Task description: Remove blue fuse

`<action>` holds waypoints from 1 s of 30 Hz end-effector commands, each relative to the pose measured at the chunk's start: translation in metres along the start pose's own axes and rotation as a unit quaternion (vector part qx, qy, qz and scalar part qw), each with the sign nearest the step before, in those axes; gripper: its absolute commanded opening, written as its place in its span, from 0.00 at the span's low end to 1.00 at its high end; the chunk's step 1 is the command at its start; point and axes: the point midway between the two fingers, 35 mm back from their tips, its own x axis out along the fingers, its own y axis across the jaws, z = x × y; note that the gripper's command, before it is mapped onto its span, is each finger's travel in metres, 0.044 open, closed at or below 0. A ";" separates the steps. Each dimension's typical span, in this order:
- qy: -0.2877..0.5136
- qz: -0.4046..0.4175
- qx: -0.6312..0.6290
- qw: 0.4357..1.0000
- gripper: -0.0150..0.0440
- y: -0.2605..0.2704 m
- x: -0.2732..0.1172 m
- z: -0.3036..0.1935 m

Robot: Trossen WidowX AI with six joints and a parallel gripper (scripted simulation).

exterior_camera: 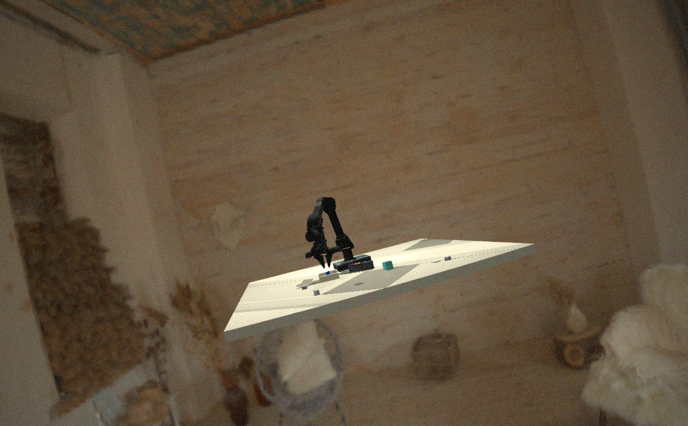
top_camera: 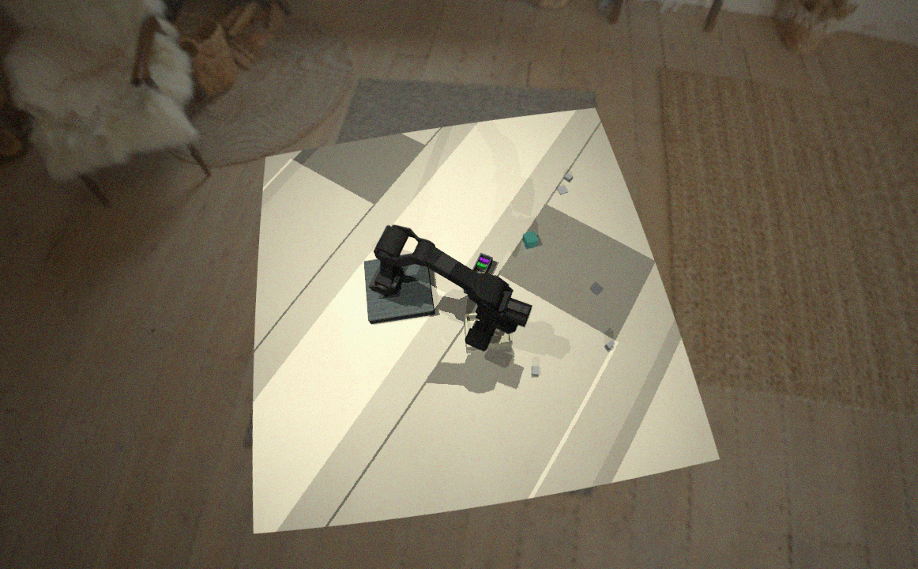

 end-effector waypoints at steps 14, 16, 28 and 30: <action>-0.001 -0.002 -0.002 1.000 0.81 -0.001 -0.037 0.000; -0.001 -0.002 -0.002 1.000 0.81 -0.001 -0.037 0.000; 0.001 0.000 -0.002 1.000 0.81 0.000 -0.034 -0.001; 0.001 0.000 -0.002 1.000 0.81 0.000 -0.034 -0.001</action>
